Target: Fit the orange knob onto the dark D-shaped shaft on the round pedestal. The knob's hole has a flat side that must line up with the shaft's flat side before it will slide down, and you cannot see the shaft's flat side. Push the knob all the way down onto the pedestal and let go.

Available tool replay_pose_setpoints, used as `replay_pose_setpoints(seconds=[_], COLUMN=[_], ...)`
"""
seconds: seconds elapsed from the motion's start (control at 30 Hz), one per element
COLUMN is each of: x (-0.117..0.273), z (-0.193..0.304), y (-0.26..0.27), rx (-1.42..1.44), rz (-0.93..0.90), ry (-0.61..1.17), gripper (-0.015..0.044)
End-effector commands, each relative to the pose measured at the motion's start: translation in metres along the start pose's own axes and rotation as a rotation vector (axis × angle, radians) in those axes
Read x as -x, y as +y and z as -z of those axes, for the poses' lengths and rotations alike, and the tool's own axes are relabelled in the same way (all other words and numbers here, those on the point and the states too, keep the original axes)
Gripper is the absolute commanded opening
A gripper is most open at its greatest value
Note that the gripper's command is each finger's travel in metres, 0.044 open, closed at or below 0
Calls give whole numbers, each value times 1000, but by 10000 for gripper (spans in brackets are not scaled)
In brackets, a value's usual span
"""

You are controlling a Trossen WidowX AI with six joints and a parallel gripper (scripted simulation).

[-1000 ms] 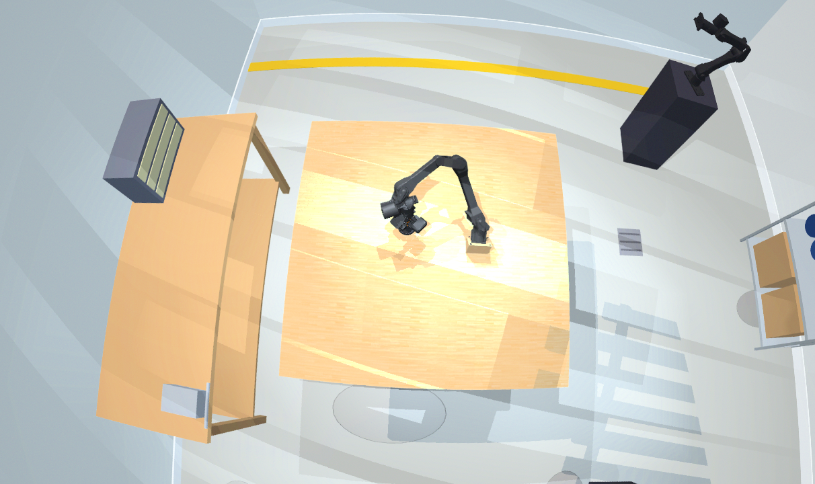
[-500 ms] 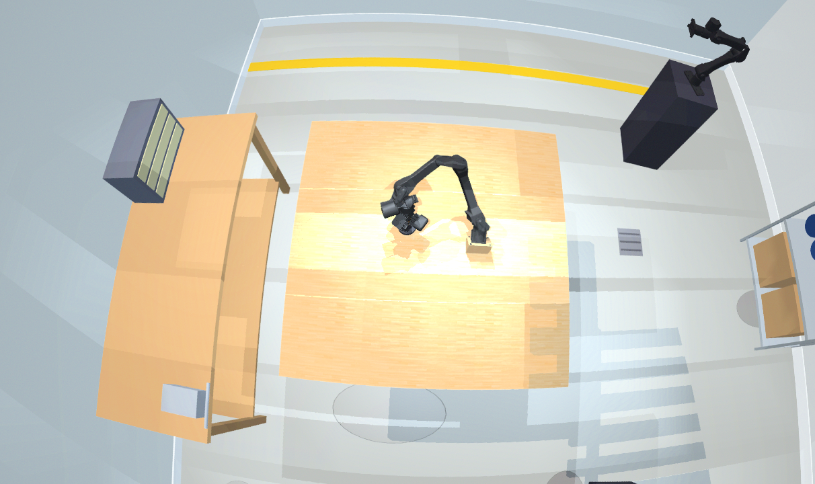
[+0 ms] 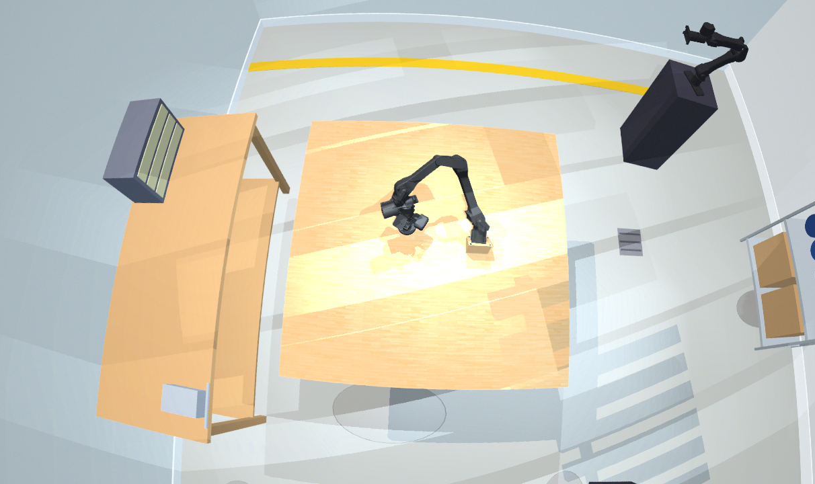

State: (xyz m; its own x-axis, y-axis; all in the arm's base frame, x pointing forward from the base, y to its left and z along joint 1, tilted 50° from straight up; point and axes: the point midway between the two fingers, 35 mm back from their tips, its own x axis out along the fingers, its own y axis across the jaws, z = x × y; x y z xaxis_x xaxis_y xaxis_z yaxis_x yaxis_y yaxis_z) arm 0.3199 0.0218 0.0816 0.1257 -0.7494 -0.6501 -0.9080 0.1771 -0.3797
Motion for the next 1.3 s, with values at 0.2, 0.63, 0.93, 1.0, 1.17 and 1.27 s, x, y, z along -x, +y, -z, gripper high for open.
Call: replay_pose_setpoints(seconds=[0.2, 0.63, 0.93, 1.0, 1.17, 1.27], x=[0, 3, -1, 0, -1, 1], z=[0, 0, 0, 0, 0, 0], y=[0, -1, 0, 0, 0, 0], rx=[2, 211, 211, 211, 211, 211], rz=[3, 3, 3, 3, 3, 3], ry=[1, 1, 1, 1, 1, 1], gripper=[0, 0, 0, 0, 0, 0])
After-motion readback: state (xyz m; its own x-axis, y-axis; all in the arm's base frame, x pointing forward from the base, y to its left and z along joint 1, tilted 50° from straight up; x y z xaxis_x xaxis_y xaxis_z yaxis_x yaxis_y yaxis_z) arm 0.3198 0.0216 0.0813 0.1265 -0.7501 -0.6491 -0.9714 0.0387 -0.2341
